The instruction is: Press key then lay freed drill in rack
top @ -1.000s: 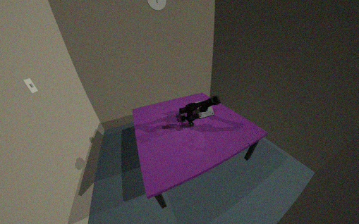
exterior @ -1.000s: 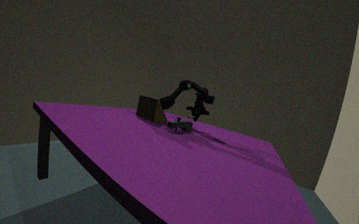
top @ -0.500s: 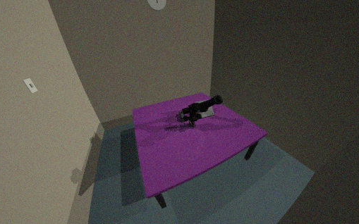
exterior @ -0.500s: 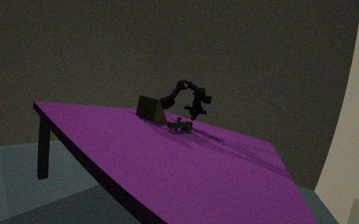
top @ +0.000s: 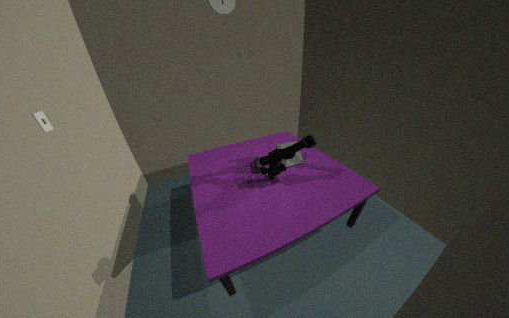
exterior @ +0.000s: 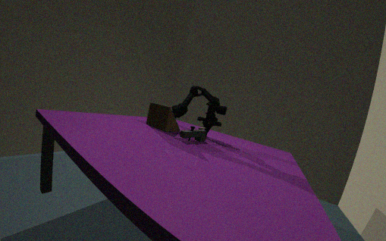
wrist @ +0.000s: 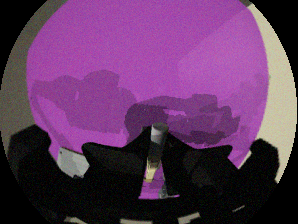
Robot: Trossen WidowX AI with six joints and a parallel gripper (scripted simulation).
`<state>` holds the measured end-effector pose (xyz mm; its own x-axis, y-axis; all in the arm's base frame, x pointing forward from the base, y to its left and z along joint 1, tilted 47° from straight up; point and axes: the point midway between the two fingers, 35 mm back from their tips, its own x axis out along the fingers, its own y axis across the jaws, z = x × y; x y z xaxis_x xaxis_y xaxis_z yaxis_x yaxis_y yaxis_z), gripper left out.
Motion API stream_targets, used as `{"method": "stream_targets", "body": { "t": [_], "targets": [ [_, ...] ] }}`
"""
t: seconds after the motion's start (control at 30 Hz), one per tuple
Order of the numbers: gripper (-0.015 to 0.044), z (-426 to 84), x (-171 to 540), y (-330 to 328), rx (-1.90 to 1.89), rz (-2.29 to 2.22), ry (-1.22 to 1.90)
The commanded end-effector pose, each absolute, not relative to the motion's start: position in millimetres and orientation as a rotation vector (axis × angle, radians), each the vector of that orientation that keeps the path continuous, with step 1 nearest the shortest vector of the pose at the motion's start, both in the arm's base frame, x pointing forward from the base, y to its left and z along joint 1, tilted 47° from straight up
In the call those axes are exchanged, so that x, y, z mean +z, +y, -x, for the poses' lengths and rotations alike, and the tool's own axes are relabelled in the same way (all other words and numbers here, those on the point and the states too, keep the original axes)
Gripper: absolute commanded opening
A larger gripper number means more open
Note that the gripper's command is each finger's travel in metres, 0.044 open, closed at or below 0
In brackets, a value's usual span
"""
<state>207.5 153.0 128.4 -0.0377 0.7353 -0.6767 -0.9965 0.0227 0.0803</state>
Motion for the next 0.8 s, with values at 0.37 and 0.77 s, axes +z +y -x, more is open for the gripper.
{"method": "stream_targets", "body": {
  "t": [0.37,0.77],
  "targets": [
    [0.0000,-207.2,117.1,165.9,1.493,0.518,0.652],
    [0.0000,-207.5,107.3,175.8,1.493,0.517,0.651]
  ]
}}
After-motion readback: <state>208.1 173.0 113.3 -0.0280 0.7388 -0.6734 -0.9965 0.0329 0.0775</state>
